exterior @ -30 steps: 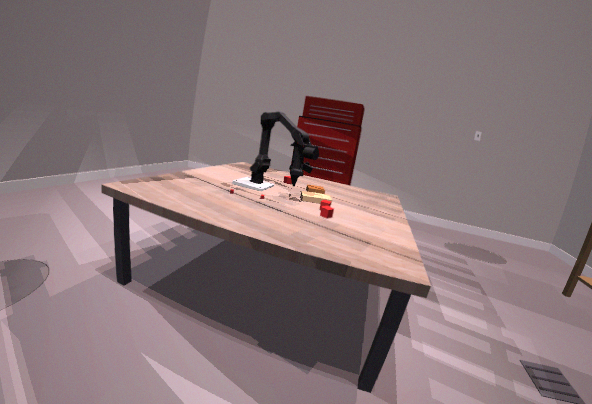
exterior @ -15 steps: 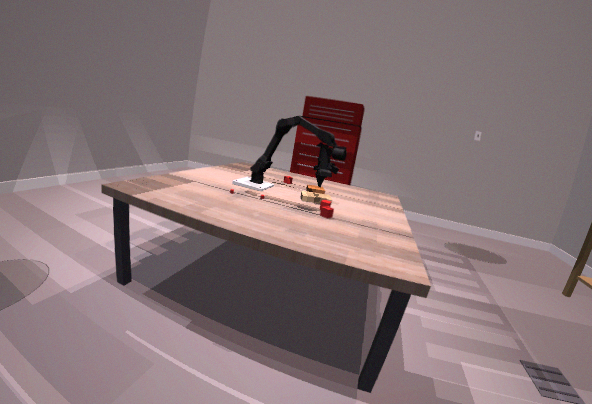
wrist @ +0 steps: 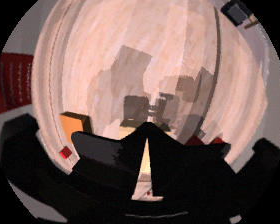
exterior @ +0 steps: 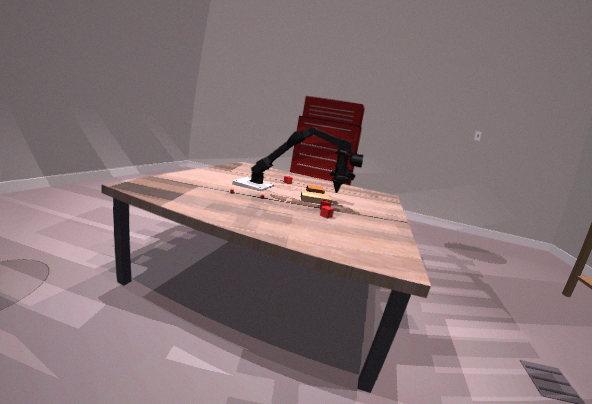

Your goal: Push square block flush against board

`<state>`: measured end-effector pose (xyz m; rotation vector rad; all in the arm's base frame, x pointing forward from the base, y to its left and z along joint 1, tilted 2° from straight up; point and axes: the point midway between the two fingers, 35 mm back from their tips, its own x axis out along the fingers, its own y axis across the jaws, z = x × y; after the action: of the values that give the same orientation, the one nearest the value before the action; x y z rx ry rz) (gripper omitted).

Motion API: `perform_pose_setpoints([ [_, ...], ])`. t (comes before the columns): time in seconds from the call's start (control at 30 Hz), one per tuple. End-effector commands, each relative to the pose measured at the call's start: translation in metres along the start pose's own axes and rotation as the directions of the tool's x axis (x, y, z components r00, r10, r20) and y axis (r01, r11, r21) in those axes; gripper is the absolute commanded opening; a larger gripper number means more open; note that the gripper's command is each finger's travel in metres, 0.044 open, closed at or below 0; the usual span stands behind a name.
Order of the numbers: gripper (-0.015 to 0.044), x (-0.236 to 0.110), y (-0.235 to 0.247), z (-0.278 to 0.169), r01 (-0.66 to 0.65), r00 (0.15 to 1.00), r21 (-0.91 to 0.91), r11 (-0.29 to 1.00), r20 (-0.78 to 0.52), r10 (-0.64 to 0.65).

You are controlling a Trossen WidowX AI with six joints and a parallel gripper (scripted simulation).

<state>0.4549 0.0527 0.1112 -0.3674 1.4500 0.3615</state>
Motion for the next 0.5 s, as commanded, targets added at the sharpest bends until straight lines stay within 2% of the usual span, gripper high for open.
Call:
perform_pose_setpoints([
  [0.0,0.0,0.032,-0.001,0.004,-0.002,1.0,0.011,1.0,-0.002,0.002],
  [0.1,0.0,0.052,0.0,0.003,-0.002,1.0,0.011,1.0,-0.002,0.002],
  [0.47,0.0,0.052,-0.001,-0.003,-0.002,1.0,0.011,1.0,-0.002,0.002],
])
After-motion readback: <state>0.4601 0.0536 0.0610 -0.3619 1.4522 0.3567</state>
